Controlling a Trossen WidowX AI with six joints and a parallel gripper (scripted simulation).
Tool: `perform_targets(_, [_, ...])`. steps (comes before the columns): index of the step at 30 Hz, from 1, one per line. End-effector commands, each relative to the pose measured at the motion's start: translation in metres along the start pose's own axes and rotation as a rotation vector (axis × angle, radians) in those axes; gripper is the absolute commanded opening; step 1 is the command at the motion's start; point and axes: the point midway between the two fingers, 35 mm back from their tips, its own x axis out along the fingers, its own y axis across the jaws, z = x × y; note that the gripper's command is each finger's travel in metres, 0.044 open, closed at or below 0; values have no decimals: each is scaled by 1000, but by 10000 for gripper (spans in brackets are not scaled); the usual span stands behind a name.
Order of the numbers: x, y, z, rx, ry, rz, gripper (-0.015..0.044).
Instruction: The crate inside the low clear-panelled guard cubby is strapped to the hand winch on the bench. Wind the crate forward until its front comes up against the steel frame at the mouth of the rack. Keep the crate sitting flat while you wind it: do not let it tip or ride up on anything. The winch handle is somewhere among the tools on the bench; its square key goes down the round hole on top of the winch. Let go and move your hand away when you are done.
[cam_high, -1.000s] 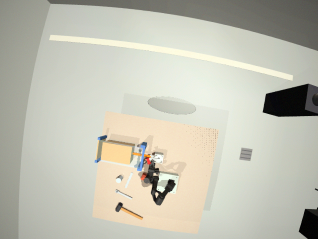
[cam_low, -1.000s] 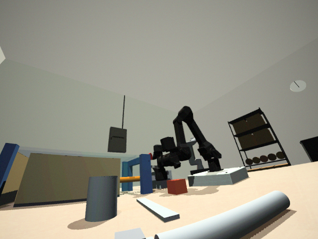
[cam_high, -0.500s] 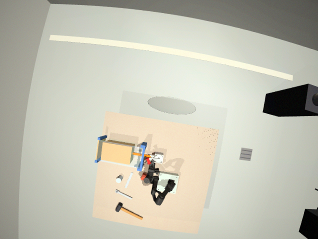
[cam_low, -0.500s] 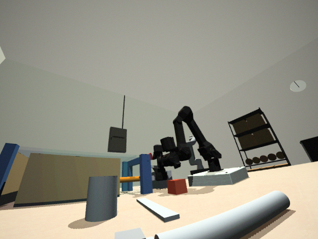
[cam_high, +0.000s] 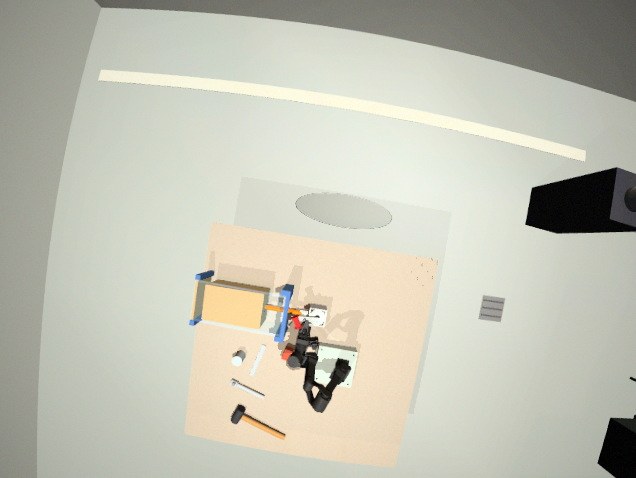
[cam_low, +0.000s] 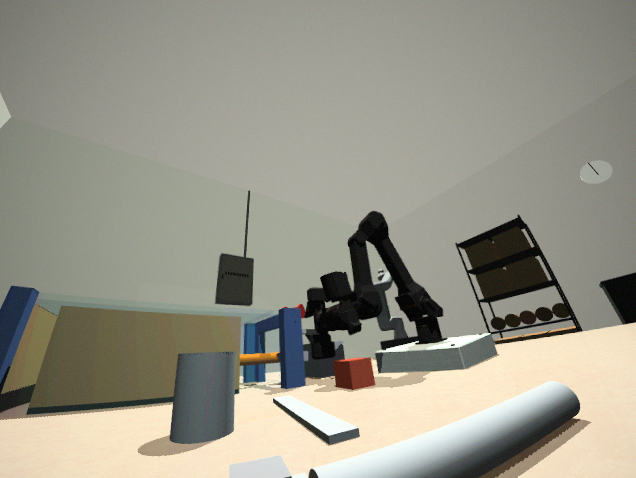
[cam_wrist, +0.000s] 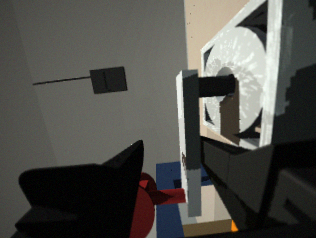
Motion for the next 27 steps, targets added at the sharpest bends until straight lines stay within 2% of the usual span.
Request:
perform_targets(1, [0, 1, 0, 1, 1, 0, 240])
perform_targets(27, [0, 1, 0, 1, 1, 0, 240])
